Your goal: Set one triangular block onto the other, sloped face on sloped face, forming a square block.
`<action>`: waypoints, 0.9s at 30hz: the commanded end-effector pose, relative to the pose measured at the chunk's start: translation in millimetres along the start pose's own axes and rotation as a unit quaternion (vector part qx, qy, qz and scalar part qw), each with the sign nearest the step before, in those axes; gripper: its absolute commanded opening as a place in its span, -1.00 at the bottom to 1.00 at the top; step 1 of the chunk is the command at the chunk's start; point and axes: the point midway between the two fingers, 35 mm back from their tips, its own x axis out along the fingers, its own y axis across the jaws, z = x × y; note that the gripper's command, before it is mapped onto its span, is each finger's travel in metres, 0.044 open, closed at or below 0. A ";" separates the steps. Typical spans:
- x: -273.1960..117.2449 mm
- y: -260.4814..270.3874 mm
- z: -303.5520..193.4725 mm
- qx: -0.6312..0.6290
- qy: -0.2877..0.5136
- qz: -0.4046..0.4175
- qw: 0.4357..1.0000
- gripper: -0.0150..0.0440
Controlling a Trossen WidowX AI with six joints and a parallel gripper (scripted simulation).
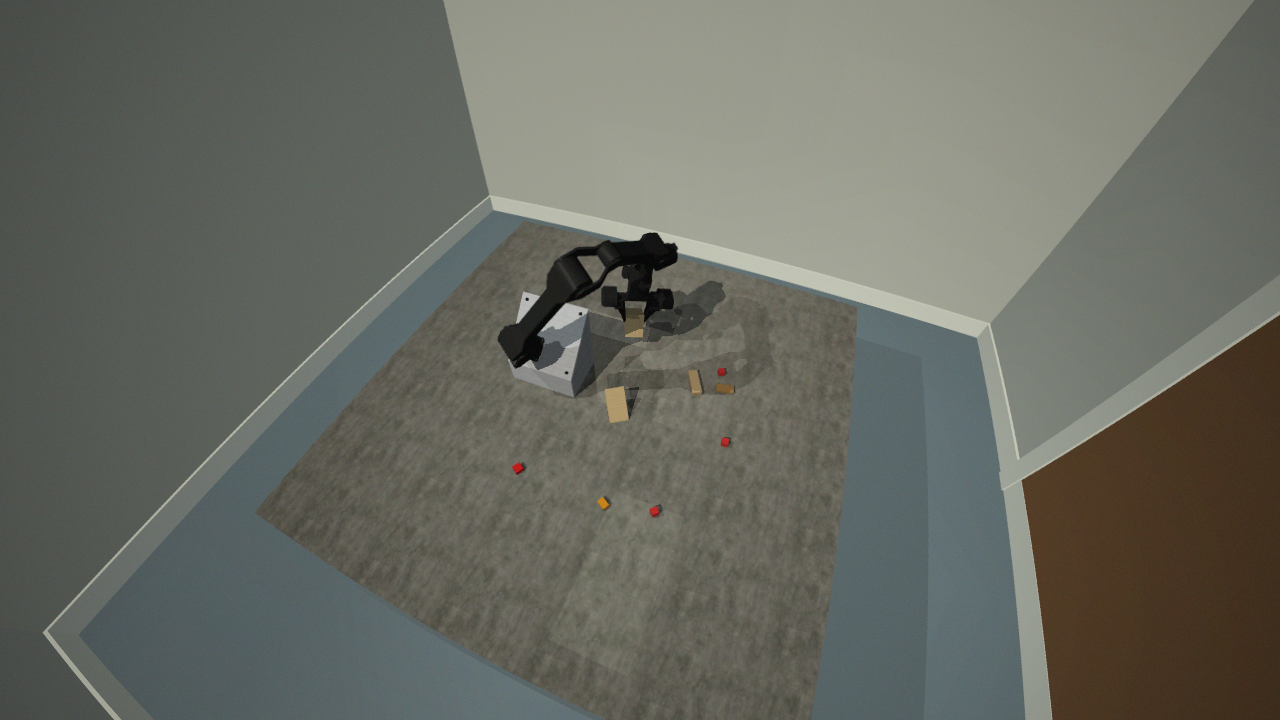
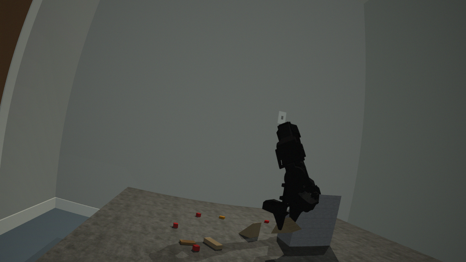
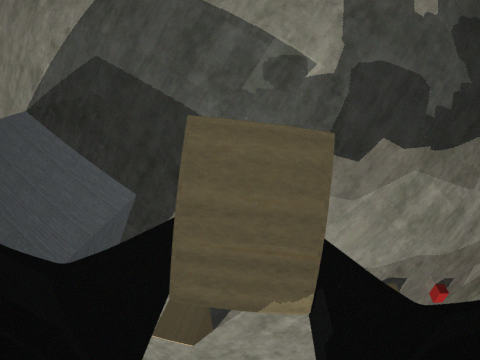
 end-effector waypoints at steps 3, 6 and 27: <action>0.8 0.4 -4.5 -0.030 -0.082 0.002 0.996 -0.49; 0.0 -0.4 -6.8 -0.045 -0.124 -0.004 0.991 -0.49; -11.9 -9.0 -41.0 -0.082 -0.223 -0.041 0.971 -0.49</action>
